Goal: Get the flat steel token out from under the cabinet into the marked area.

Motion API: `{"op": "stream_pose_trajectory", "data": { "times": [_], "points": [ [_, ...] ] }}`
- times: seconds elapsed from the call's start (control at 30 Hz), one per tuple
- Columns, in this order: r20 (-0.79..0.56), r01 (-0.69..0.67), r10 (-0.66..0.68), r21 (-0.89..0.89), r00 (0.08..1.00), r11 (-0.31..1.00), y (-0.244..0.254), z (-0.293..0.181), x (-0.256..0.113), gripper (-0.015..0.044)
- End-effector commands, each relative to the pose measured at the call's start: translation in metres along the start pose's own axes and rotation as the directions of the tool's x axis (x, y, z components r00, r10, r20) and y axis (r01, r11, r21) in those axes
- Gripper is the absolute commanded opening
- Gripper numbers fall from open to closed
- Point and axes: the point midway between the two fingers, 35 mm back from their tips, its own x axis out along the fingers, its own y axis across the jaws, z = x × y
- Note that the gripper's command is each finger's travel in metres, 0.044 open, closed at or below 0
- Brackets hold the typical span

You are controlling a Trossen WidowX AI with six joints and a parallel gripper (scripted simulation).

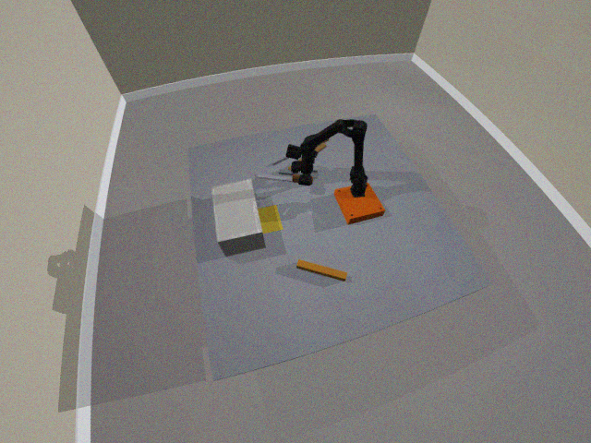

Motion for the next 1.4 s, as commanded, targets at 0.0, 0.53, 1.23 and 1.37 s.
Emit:
{"op": "stream_pose_trajectory", "data": {
  "times": [0.0,0.53,1.23,1.37],
  "points": [
    [0.003,0.001,-0.001,-0.043,1.000,0.999,-0.0002,0.0015,-0.0012,0.0000],
    [0.003,0.002,-0.001,-0.169,1.000,0.986,0.0001,0.0016,-0.0012,0.0000],
    [0.003,0.002,-0.001,-0.331,1.000,0.944,0.0005,0.0016,-0.0012,0.0000],
    [0.003,0.002,-0.001,-0.361,1.000,0.933,0.0006,0.0016,-0.0012,0.0000]
  ]
}}
